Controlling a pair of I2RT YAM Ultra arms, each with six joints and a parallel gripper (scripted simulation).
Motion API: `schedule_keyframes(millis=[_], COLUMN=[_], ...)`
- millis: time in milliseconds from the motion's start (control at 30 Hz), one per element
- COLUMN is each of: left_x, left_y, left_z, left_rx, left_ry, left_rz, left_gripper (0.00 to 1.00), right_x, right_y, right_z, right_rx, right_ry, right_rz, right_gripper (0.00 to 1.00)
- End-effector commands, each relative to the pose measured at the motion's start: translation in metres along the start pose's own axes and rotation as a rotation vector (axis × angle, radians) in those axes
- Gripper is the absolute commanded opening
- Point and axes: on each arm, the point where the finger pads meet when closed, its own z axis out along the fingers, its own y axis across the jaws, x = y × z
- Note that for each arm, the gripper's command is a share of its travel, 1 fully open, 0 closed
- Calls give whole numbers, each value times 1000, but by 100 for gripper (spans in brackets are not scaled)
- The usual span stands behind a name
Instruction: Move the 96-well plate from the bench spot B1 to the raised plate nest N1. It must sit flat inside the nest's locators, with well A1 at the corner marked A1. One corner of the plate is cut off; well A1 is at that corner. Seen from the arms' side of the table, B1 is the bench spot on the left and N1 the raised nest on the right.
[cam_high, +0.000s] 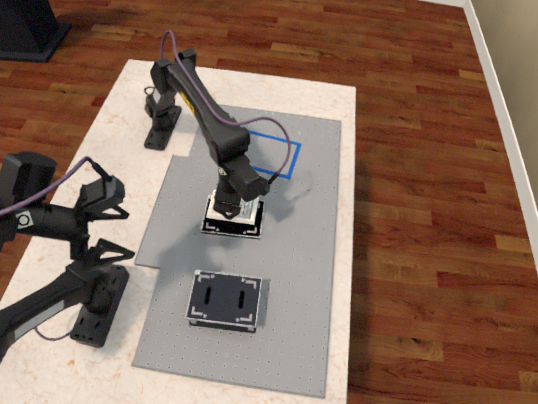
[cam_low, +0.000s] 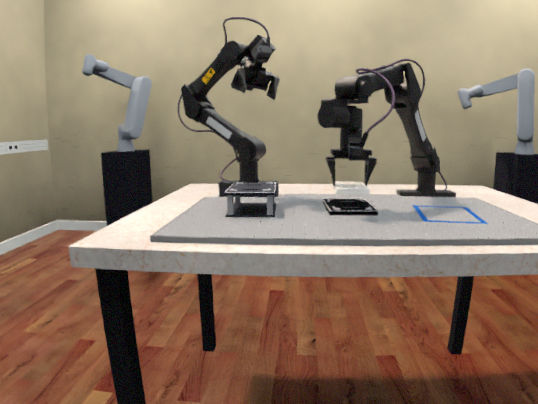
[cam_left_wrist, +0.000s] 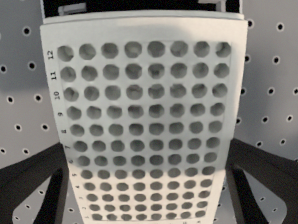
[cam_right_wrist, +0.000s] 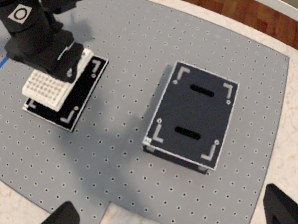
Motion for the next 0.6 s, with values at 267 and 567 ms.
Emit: schedule_keyframes(millis=[267, 567], left_x=[-4, 0], left_y=[-11, -8], left_z=[1, 10], left_rx=[12, -2], left_ry=[-32, -20], left_rz=[-39, -43], left_gripper=[79, 79], right_x=[-6, -6], right_y=[-13, -17], right_z=[-9, -9], right_rx=[36, 55], right_ry=[-36, -32], right_rz=[61, 75], right_gripper=[100, 100])
